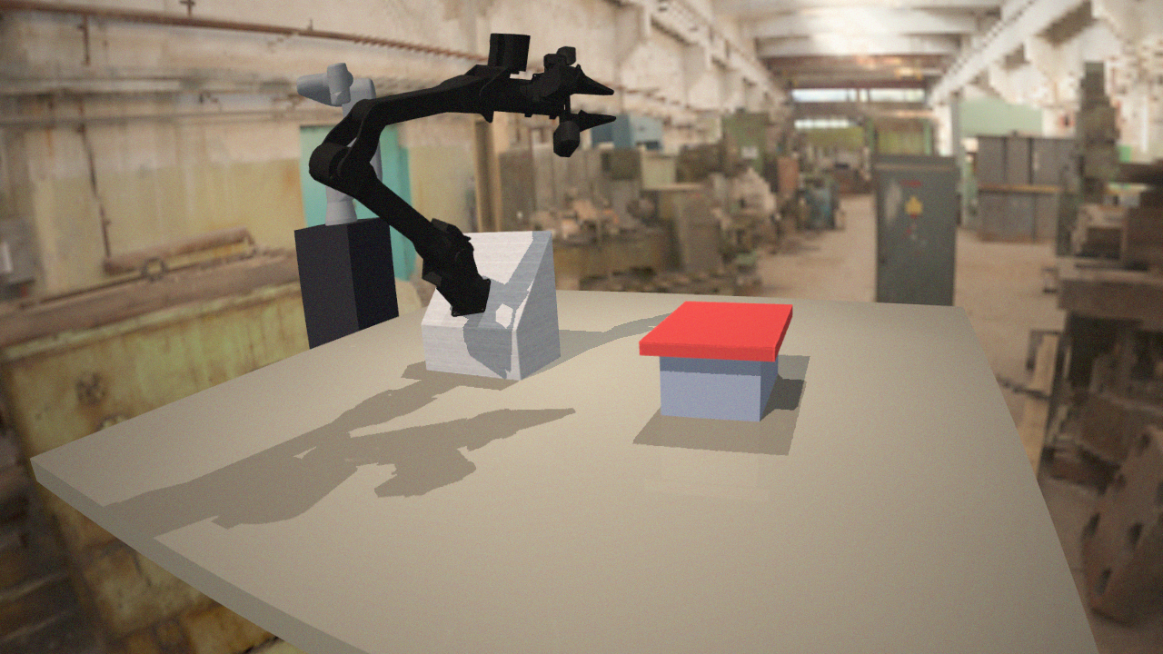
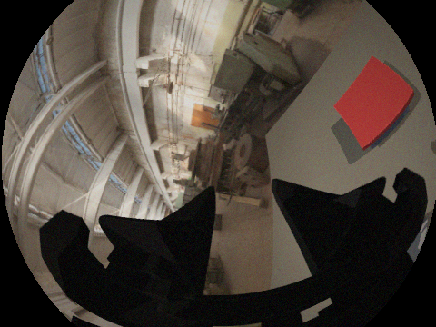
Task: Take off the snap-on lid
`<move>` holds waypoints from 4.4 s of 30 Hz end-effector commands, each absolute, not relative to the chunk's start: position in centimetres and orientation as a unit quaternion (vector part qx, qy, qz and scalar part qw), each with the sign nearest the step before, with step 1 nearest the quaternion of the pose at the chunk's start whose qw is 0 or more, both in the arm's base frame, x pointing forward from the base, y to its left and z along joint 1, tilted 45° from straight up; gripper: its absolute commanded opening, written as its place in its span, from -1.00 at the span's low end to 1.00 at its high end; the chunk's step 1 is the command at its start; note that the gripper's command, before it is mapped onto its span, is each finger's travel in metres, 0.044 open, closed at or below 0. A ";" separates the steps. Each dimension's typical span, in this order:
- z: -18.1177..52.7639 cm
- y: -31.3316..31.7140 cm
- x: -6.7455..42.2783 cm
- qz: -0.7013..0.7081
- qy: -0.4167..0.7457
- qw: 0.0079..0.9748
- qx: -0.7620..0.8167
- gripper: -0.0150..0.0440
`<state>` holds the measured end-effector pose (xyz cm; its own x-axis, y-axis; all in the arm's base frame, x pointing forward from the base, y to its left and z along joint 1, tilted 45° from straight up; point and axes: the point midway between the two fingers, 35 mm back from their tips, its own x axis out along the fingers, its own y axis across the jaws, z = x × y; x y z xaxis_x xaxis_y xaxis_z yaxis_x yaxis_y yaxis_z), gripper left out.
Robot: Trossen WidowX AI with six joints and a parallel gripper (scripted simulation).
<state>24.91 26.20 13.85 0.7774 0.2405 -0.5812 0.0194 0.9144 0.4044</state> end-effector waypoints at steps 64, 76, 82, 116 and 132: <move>3.1 -5.5 30.1 -0.387 0.120 0.839 0.364 0.31; 2.1 -6.7 31.3 -0.387 0.119 0.839 0.364 0.31; 1.6 -7.3 31.9 -0.386 0.118 0.840 0.363 0.31; 1.5 -7.7 32.3 -0.386 0.114 0.840 0.364 -0.49; 1.8 -7.5 32.3 -0.386 0.114 0.840 0.364 -0.49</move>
<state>32.23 -7.70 1.55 0.6716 -0.5679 -0.4758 0.7357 0.4351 0.5191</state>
